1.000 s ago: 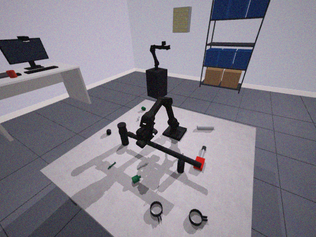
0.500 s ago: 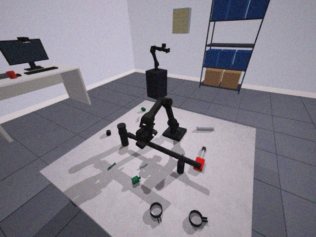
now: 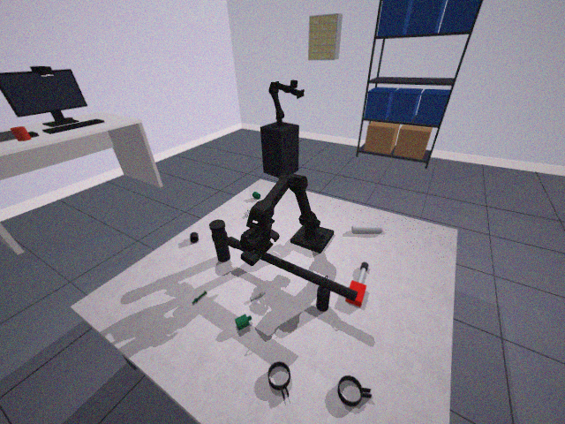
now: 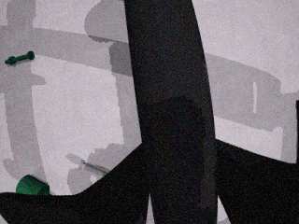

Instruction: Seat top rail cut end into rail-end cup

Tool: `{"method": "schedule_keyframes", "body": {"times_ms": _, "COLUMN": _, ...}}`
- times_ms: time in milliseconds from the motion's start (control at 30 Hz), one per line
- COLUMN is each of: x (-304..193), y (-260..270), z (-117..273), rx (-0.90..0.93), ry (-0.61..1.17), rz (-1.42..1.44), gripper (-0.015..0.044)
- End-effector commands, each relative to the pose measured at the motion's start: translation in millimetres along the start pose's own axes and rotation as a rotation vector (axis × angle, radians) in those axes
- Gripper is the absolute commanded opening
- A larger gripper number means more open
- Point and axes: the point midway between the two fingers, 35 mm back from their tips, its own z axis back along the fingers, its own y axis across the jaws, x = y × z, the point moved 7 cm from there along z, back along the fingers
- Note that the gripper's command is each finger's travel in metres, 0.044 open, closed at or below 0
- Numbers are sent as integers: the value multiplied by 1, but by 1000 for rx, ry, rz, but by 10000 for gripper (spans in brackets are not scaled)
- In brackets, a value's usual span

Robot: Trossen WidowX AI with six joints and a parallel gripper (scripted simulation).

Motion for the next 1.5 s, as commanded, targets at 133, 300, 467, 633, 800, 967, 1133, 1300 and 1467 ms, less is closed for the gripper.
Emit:
{"method": "schedule_keyframes", "body": {"times_ms": 133, "x": 12, "y": 0, "z": 1, "rx": 5, "ry": -15, "rz": -2, "gripper": 0}}
{"method": "schedule_keyframes", "body": {"times_ms": 300, "x": 16, "y": 0, "z": 1, "rx": 5, "ry": -15, "rz": -2, "gripper": 0}}
{"method": "schedule_keyframes", "body": {"times_ms": 467, "x": 20, "y": 0, "z": 2, "rx": 5, "ry": -15, "rz": -2, "gripper": 0}}
{"method": "schedule_keyframes", "body": {"times_ms": 633, "x": 25, "y": 1, "z": 3, "rx": 5, "ry": -16, "rz": -2, "gripper": 0}}
{"method": "schedule_keyframes", "body": {"times_ms": 800, "x": 29, "y": 2, "z": 3, "rx": 5, "ry": -16, "rz": -2, "gripper": 0}}
{"method": "schedule_keyframes", "body": {"times_ms": 967, "x": 21, "y": 0, "z": -2, "rx": -11, "ry": 0, "rz": 12, "gripper": 0}}
{"method": "schedule_keyframes", "body": {"times_ms": 1133, "x": 21, "y": 0, "z": -2, "rx": -11, "ry": 0, "rz": 12, "gripper": 0}}
{"method": "schedule_keyframes", "body": {"times_ms": 1300, "x": 21, "y": 0, "z": -2, "rx": -11, "ry": 0, "rz": 12, "gripper": 131}}
{"method": "schedule_keyframes", "body": {"times_ms": 1467, "x": 20, "y": 0, "z": -1, "rx": -11, "ry": 1, "rz": 12, "gripper": 262}}
